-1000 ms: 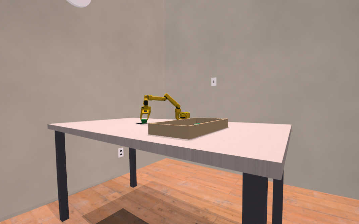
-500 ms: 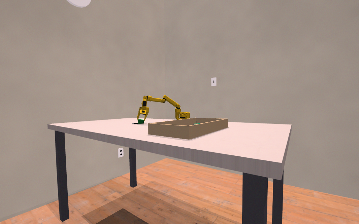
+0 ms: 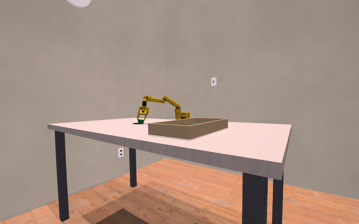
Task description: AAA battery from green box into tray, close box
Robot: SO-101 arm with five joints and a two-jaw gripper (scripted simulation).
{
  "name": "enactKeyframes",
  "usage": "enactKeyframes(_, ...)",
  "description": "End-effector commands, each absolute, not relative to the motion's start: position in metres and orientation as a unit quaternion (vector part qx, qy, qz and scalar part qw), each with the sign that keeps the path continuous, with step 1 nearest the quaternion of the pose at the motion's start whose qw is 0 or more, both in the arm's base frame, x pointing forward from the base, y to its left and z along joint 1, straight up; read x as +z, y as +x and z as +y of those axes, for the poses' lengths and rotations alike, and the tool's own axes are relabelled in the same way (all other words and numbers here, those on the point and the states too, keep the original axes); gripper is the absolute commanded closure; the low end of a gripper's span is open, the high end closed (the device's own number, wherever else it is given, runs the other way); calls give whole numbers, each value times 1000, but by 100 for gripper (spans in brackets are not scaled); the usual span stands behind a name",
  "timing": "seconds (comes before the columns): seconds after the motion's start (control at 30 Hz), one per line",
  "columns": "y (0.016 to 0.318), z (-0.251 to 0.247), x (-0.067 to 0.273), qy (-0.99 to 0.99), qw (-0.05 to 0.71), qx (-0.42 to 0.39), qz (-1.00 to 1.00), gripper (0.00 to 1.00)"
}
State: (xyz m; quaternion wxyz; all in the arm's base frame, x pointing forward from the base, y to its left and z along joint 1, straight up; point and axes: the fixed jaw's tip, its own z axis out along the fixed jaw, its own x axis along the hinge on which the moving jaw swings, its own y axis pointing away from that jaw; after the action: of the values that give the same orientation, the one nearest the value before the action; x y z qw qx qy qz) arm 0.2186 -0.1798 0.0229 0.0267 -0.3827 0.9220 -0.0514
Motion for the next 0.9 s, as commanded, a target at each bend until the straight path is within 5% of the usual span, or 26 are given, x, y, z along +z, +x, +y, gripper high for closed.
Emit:
enactKeyframes(0.0,219,-180,24,-380,28,-52,923,78)
enactKeyframes(0.87,219,-180,24,-380,28,-52,923,71)
